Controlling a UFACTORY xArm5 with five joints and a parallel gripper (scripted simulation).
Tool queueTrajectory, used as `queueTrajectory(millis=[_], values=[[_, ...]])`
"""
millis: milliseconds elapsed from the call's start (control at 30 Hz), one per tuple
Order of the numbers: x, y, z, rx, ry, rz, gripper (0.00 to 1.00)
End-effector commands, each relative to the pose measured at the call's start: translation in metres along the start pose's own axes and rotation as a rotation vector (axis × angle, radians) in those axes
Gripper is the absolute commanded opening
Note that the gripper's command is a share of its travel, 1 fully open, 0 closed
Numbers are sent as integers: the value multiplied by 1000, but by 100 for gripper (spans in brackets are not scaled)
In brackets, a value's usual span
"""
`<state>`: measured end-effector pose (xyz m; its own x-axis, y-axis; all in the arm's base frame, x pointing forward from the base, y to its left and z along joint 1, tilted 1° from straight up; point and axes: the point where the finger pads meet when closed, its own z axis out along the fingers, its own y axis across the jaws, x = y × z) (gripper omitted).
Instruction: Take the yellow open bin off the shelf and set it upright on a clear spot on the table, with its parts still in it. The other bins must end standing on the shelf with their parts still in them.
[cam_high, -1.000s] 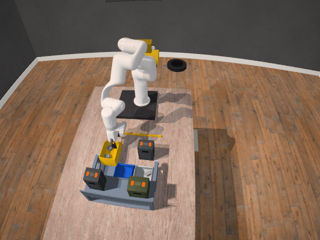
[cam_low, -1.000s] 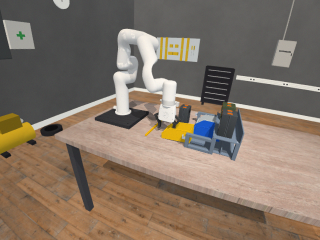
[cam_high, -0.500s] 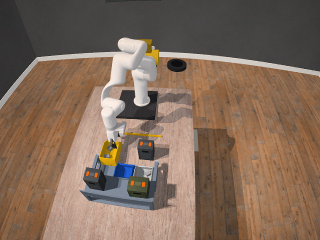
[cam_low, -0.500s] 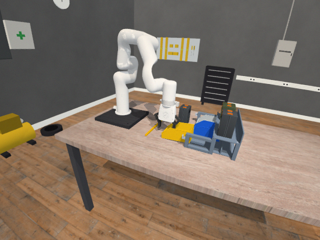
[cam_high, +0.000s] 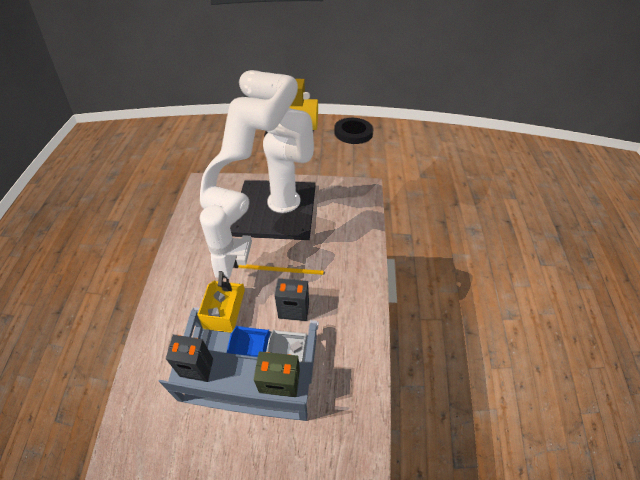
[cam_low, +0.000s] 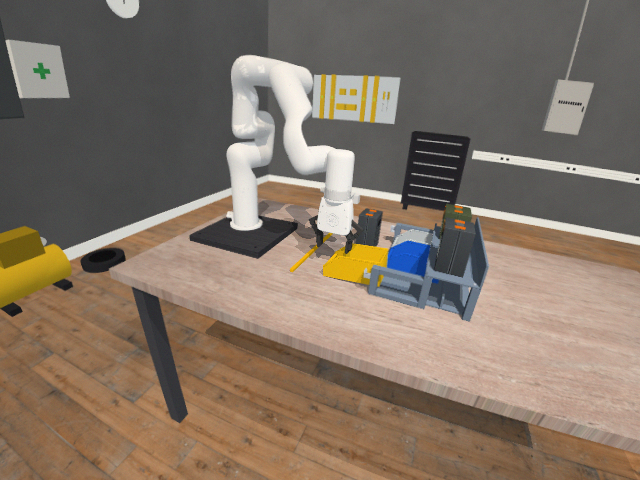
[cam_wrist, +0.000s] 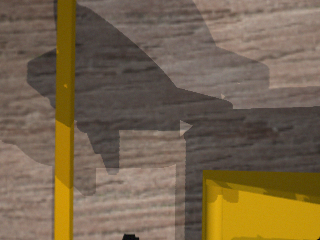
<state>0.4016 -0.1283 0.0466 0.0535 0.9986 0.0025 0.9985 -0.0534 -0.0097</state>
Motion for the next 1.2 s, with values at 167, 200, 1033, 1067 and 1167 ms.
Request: queueTrajectory(millis=[167, 200, 1033, 1067, 1167], values=[[0, 1, -21, -2, -2, 0, 100], [0, 1, -23, -2, -2, 0, 100], [0, 1, -36, -3, -1, 0, 34], [0, 1, -36, -3, -1, 0, 34], [-1, 5, -37, -2, -2, 0, 34]])
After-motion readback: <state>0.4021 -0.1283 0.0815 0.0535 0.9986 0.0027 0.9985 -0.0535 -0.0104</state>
